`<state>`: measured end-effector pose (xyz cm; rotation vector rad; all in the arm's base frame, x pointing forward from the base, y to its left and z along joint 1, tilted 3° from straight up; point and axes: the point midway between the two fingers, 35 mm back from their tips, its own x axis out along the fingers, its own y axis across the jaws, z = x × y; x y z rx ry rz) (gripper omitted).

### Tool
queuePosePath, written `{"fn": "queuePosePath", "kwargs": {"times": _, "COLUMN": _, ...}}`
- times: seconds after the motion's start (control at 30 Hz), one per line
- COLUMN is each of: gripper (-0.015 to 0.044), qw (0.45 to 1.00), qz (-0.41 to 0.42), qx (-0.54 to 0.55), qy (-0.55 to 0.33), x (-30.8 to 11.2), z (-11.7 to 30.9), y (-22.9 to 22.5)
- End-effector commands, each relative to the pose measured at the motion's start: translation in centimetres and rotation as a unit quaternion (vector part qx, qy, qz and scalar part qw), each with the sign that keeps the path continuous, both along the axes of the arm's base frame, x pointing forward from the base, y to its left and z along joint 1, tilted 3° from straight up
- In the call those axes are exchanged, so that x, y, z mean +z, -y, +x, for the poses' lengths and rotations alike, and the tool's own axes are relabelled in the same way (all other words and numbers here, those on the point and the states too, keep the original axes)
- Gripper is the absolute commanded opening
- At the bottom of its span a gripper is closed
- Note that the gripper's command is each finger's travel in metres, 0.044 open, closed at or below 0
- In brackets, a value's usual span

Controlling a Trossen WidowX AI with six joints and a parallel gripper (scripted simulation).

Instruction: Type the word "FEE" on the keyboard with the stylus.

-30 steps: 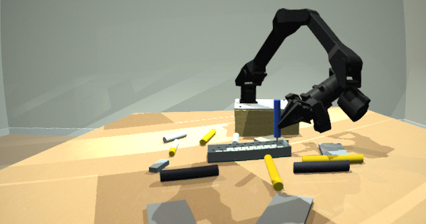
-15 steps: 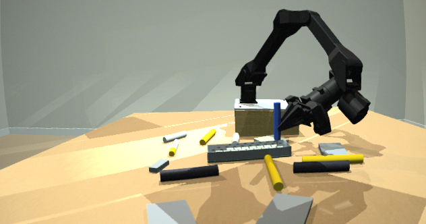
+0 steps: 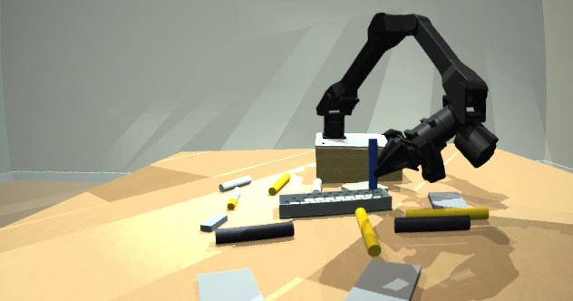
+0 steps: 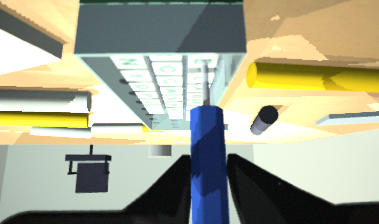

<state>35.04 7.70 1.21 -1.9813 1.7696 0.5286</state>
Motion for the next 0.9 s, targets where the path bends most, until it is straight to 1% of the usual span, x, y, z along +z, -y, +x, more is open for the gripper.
{"fn": "queuePosePath", "kwargs": {"times": 0.0, "gripper": 0.0081, "qw": 1.0, "qz": 0.001, "qx": -0.002, "qy": 0.0, "x": 0.2, "z": -0.1, "y": 0.0}}
{"fn": "queuePosePath", "kwargs": {"times": 0.23, "gripper": 0.0081, "qw": 1.0, "qz": 0.001, "qx": -0.002, "qy": 0.0, "x": 3.4, "z": -0.4, "y": 0.3}}
{"fn": "queuePosePath", "kwargs": {"times": 0.37, "gripper": 0.0084, "qw": 1.0, "qz": 0.003, "qx": -0.001, "qy": 0.004, "x": 3.6, "z": -0.3, "y": 0.3}}
{"fn": "queuePosePath", "kwargs": {"times": 0.67, "gripper": 0.0024, "qw": 1.0, "qz": 0.003, "qx": -0.001, "qy": 0.004, "x": 3.6, "z": -0.3, "y": 0.3}}
{"fn": "queuePosePath", "kwargs": {"times": 0.7, "gripper": 0.0, "qw": 1.0, "qz": 0.002, "qx": -0.001, "qy": 0.003, "x": 3.6, "z": -0.3, "y": 0.3}}
{"fn": "queuePosePath", "kwargs": {"times": 0.87, "gripper": 0.0, "qw": 1.0, "qz": 0.002, "qx": -0.002, "qy": 0.001, "x": 2.8, "z": -0.2, "y": 0.2}}
